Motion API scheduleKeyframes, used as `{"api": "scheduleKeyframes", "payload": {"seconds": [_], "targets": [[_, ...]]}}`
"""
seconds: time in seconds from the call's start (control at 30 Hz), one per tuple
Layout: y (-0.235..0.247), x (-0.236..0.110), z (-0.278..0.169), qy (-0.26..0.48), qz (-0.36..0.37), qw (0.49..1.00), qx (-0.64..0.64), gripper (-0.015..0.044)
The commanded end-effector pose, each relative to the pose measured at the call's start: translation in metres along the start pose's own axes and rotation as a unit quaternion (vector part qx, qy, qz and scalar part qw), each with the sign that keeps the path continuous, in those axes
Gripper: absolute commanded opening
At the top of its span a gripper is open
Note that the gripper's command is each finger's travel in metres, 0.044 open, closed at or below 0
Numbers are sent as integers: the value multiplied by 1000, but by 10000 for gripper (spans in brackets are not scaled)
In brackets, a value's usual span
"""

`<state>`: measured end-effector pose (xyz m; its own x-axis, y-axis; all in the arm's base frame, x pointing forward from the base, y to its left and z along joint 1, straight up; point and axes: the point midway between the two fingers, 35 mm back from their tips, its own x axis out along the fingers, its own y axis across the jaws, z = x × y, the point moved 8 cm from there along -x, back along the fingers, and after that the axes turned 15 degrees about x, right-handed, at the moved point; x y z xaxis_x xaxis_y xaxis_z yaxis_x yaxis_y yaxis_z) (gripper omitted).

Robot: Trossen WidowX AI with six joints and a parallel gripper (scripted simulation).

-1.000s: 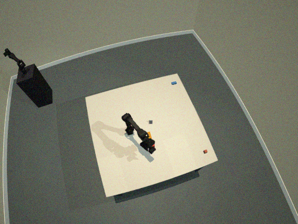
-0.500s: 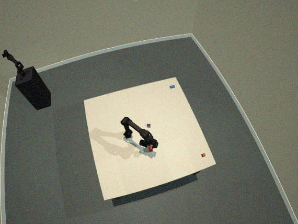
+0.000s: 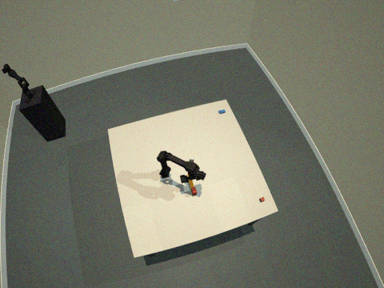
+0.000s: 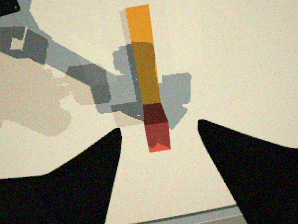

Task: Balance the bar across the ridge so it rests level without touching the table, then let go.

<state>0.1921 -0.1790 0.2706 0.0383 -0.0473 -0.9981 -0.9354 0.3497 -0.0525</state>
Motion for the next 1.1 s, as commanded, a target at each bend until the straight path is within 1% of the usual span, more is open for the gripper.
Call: {"api": "scheduleKeyframes", "payload": {"seconds": [0.0,0.17,0.27,0.53,0.8,1.07], "targets": [[-1,2,5,-12,15,999,-26,315],[-2,3,5,-12,15,999,-26,315],[-3,12,5,-12,15,999,-26,315],[-6,63,4,-11,15,999,-26,315],[1,114,7,-12,15,999,-26,315],[2,119,8,-12,15,999,-26,315]]}}
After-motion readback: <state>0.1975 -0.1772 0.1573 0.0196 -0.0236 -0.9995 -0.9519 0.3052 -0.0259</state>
